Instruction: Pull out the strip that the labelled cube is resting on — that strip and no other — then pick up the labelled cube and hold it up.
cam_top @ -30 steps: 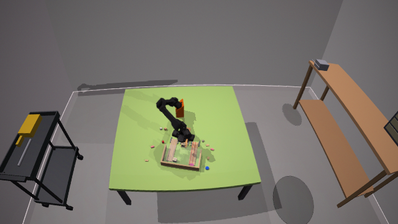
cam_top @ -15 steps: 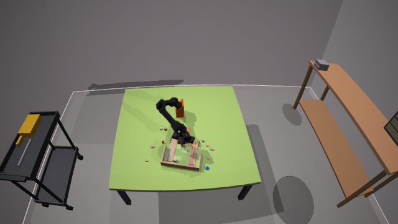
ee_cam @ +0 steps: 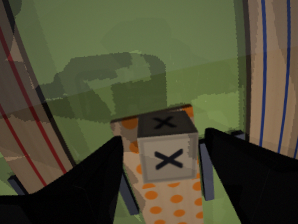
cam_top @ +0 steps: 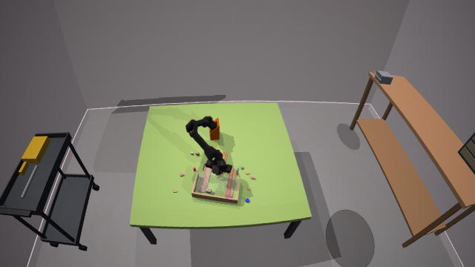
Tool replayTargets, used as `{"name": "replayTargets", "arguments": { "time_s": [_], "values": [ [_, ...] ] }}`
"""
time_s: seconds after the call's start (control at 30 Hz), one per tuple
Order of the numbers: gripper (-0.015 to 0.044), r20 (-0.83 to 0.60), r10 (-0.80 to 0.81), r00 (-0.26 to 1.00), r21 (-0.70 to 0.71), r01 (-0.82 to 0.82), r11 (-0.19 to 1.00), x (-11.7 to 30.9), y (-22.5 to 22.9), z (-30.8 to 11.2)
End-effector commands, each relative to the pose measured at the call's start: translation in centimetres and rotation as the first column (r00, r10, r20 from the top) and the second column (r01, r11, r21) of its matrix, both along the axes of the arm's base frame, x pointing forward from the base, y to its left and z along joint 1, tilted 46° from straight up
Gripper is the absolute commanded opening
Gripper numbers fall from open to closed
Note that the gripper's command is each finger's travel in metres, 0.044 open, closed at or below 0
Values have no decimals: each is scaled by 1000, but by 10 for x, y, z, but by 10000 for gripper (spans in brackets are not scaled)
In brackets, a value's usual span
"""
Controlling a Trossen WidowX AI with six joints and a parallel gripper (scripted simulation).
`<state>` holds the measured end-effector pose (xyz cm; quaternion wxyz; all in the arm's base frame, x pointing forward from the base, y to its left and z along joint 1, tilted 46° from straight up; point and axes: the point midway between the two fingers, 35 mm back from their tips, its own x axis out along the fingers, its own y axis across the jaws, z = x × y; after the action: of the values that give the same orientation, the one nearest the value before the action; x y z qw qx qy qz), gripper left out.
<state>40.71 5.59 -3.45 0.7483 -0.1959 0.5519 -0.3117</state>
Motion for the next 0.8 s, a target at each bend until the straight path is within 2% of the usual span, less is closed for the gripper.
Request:
{"name": "replayTargets", "arguments": {
  "time_s": [0.0, 0.13, 0.27, 0.5, 0.63, 0.77],
  "values": [
    [250, -7, 3, 1000, -8, -4, 1000, -1, -5, -5],
    [250, -7, 3, 1000, -8, -4, 1000, -1, -5, -6],
    [145, -2, -2, 1000, -2, 2, 1000, 0, -4, -4],
    [98, -2, -2, 1000, -2, 2, 1000, 0, -4, -4],
    [0, -3, -1, 1000, -2, 1, 1000, -3, -3, -2],
    [0, -5, 0, 1000, -2, 0, 1000, -21, 3, 6]
  ]
}}
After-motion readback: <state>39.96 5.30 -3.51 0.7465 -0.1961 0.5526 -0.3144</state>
